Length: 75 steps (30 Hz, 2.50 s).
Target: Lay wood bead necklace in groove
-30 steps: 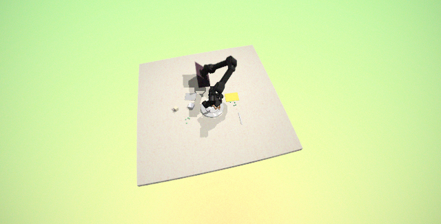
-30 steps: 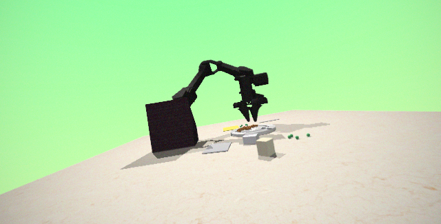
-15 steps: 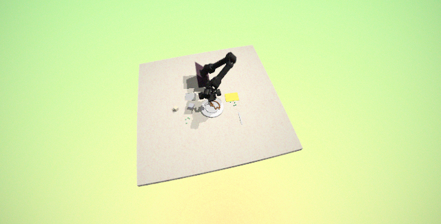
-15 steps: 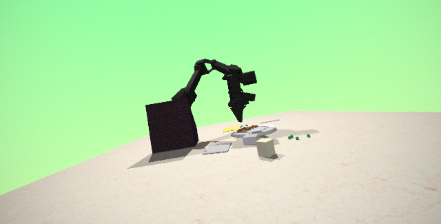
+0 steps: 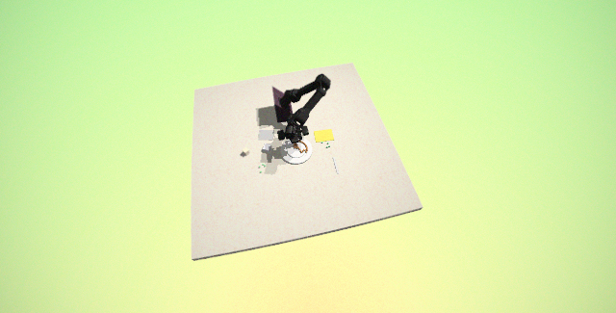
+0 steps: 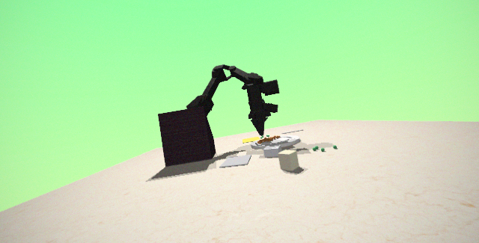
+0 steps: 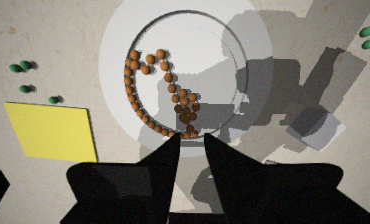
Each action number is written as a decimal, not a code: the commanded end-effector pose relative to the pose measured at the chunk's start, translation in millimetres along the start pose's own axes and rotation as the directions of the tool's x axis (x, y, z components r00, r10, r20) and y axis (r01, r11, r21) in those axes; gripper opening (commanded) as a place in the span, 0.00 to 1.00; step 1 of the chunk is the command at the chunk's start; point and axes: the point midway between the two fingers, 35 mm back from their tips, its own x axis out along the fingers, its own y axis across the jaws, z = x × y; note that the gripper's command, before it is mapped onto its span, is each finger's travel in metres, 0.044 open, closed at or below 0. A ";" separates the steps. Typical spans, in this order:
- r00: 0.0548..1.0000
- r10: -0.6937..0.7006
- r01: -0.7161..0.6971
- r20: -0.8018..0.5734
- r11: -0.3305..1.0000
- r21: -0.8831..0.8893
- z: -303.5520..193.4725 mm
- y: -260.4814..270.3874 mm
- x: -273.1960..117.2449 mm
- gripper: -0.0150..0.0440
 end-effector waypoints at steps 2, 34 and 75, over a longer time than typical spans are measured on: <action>1.000 0.004 -0.004 -0.001 1.000 0.008 -0.9 0.1 8.0 0.46; 1.000 0.004 -0.004 -0.004 1.000 0.007 -2.0 0.8 24.9 0.25; 1.000 0.006 -0.006 -0.003 1.000 0.015 -10.6 -18.0 11.7 0.25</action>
